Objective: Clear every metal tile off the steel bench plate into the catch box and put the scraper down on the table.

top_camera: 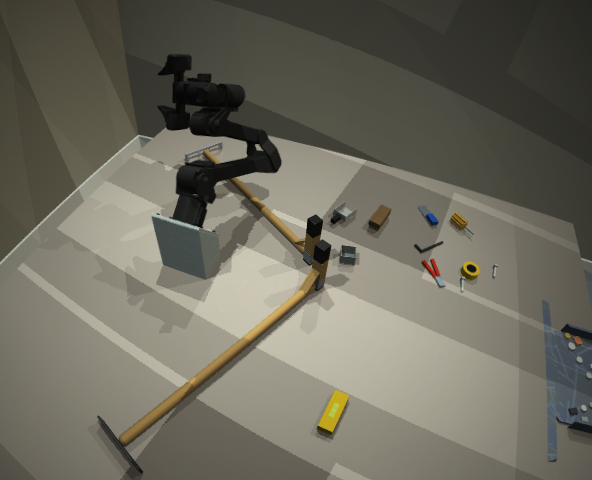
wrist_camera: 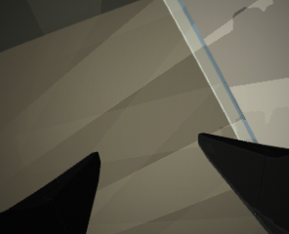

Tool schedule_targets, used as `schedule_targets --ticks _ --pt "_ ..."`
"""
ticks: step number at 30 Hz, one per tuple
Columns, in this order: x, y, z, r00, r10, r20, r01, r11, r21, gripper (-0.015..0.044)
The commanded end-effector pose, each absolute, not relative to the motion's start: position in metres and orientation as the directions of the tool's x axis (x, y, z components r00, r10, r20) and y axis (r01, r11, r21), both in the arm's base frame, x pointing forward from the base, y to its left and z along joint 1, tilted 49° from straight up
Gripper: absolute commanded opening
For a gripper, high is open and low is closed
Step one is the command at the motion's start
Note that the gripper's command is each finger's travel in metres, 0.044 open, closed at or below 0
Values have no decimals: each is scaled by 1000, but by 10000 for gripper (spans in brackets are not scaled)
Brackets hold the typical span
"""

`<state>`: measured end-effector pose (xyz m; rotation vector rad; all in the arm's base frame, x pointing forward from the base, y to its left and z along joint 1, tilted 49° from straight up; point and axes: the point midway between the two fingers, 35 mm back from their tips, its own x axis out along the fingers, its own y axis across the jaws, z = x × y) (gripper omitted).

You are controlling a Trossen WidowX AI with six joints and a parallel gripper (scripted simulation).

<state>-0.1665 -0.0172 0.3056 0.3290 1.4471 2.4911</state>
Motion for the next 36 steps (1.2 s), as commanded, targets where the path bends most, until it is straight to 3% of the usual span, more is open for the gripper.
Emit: schedule_targets --ticks 1,36 --pt "-167 -18 306 -946 317 72 -94 -480 872 426" --pt "-166 -102 385 -991 129 29 -38 -485 874 440"
